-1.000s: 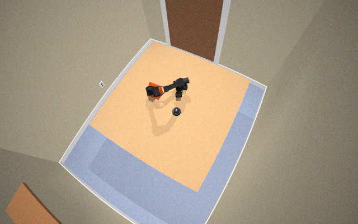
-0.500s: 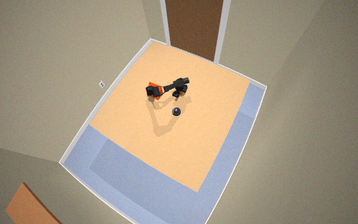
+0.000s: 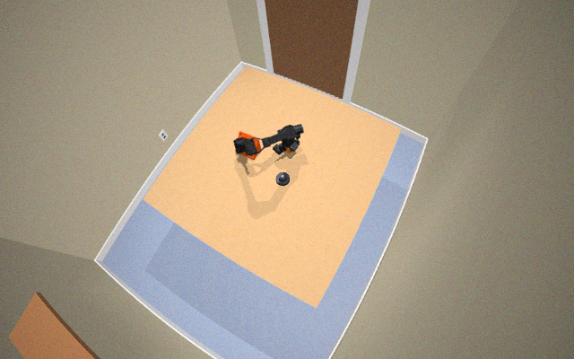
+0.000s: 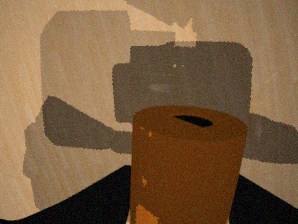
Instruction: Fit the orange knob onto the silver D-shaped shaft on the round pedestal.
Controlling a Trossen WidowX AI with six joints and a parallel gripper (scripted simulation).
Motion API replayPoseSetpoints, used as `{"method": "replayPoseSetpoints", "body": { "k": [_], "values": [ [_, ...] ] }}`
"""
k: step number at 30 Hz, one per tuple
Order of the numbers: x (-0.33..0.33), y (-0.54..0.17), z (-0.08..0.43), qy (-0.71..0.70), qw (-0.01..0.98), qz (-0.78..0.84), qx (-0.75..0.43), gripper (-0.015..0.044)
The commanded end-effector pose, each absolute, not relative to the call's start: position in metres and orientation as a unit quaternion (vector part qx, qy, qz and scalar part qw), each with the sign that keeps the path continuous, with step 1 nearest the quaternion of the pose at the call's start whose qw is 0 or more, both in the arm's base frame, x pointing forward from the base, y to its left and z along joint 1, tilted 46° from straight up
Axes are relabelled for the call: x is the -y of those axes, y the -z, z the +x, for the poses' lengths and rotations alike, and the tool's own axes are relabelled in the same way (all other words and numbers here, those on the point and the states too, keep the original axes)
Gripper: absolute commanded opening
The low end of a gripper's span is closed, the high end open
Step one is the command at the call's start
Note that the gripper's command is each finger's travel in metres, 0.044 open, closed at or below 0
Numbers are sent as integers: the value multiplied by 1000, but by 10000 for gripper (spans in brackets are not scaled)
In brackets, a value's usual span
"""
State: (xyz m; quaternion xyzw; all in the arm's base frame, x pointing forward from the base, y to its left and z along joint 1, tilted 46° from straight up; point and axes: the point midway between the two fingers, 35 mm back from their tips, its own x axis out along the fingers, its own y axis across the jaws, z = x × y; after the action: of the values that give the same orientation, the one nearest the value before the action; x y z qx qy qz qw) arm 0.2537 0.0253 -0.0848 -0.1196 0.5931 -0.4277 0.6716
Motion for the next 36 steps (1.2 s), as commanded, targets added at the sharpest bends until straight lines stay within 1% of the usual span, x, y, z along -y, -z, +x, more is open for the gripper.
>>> {"method": "replayPoseSetpoints", "body": {
  "k": [1,9,23,30,36],
  "values": [
    [-27,85,253,465,677,-75,-566,179],
    [-27,85,253,478,679,-59,-555,179],
    [-27,85,253,595,673,103,-426,179],
    [-27,85,253,601,672,113,-418,179],
    [-27,85,253,637,658,175,-360,179]
  ]
}}
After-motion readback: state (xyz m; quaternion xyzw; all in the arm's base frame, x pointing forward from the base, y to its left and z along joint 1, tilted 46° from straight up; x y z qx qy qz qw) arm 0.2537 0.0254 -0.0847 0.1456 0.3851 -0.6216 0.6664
